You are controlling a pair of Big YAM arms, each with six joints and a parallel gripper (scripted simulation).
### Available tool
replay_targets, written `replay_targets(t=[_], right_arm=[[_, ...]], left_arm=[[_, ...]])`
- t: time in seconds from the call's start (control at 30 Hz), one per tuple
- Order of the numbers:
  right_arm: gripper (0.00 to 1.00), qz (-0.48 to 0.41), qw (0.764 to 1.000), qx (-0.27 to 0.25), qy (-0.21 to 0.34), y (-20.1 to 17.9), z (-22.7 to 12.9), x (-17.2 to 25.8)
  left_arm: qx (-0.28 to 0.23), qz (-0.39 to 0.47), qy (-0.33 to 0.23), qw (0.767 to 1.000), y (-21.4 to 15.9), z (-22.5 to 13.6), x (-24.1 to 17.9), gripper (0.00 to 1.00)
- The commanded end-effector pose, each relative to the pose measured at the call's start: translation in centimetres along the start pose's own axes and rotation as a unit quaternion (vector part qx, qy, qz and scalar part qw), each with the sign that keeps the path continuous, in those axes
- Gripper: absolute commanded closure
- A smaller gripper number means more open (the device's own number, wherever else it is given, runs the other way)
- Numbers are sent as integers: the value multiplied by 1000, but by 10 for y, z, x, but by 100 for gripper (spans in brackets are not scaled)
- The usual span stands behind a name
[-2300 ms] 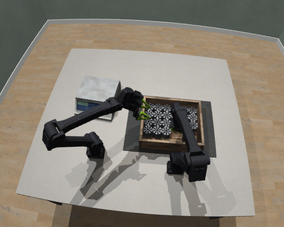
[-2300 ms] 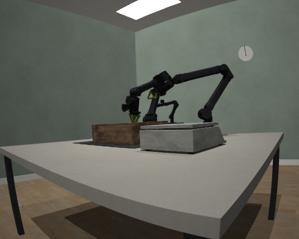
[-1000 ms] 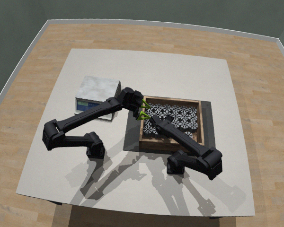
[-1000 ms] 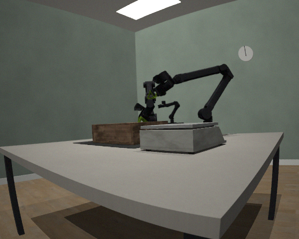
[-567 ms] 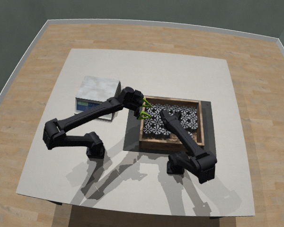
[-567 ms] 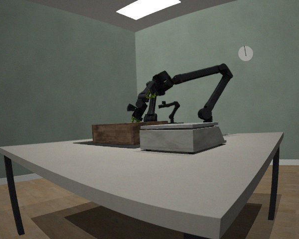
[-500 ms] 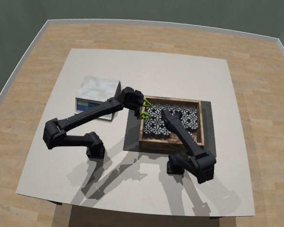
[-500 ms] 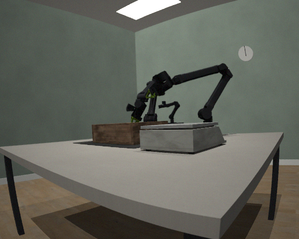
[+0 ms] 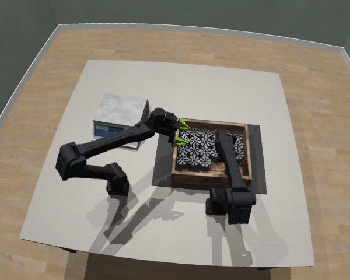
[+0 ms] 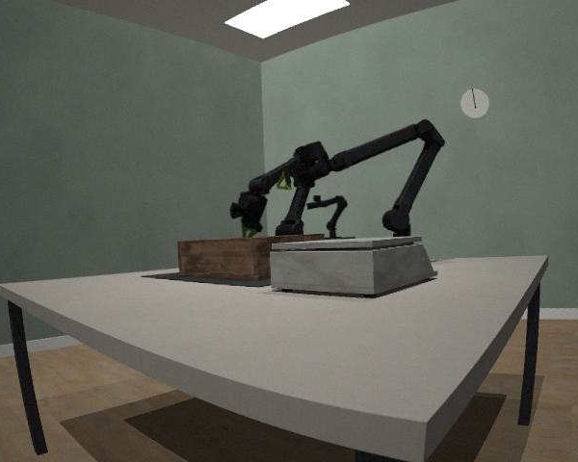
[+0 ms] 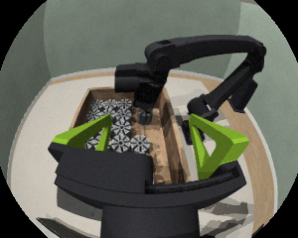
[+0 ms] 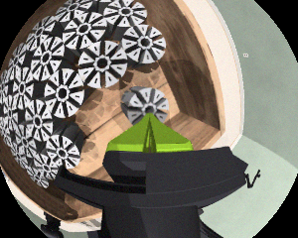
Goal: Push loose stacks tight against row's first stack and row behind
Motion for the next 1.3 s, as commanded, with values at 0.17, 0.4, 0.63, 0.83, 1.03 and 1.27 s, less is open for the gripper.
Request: replay_targets(t=[0.17, 0.4, 0.63, 0.83, 1.03, 1.27], right_arm=[[100, -83, 995, 61, -4, 34, -4, -41], [100, -87, 992, 95, -6, 36, 1, -63], [100, -73, 992, 99, -6, 37, 2, -66], [100, -81, 991, 105, -7, 33, 13, -65], [100, -85, 990, 111, -9, 23, 29, -65], [100, -84, 991, 108, -10, 23, 39, -65]], left_arm=[[-46, 50, -6, 998, 4, 3, 9, 0], [-55, 60, -9, 997, 16, 5, 10, 0], [-58, 65, -7, 996, 20, 3, 9, 0], [-55, 71, -14, 996, 26, 12, 10, 0], [-50, 73, -22, 996, 33, 22, 10, 0], [-39, 81, -31, 995, 42, 41, 11, 0]])
Point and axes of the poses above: on each arm, the point where the finger pads meet when closed, its own z axis out along the fingers, its own x axis across the jaws, y = z × x, the point moved 4 cm from there along -z, back along the fingers, and after that the axes turned 6 degrees about z, right-handed, at the moved point
